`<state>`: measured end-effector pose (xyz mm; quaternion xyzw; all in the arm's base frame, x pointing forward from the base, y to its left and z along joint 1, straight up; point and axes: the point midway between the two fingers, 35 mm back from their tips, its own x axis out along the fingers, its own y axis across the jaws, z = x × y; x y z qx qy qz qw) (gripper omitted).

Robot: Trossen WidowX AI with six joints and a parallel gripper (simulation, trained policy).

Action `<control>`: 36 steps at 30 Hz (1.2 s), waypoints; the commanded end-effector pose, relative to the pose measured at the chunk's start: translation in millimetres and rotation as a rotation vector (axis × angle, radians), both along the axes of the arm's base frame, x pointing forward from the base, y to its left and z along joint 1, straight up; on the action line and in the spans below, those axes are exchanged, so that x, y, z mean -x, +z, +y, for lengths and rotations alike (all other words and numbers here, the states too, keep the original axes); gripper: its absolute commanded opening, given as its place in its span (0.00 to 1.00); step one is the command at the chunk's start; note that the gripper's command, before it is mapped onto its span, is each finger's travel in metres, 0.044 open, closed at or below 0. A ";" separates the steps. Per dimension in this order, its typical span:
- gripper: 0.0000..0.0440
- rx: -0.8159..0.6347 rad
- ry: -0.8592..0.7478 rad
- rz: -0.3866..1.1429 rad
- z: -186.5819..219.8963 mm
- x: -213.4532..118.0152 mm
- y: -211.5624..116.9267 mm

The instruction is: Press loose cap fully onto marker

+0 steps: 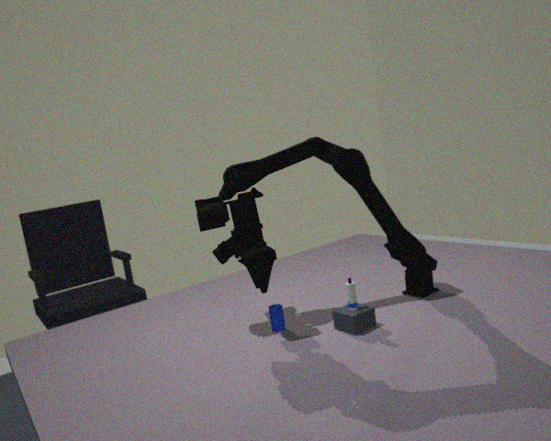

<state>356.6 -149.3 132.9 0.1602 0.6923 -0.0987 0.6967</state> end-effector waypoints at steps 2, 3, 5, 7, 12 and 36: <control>0.67 0.013 0.029 0.037 7.3 -4.4 -11.7; 0.67 0.015 0.036 0.042 8.9 -4.8 -13.1; 0.67 0.017 0.048 0.051 12.2 -5.5 -15.8; 0.67 0.019 0.061 0.061 15.4 -5.8 -18.4; 0.66 0.021 0.094 0.086 22.7 -4.7 -24.3; 0.55 -0.014 0.239 0.179 34.2 10.8 -71.7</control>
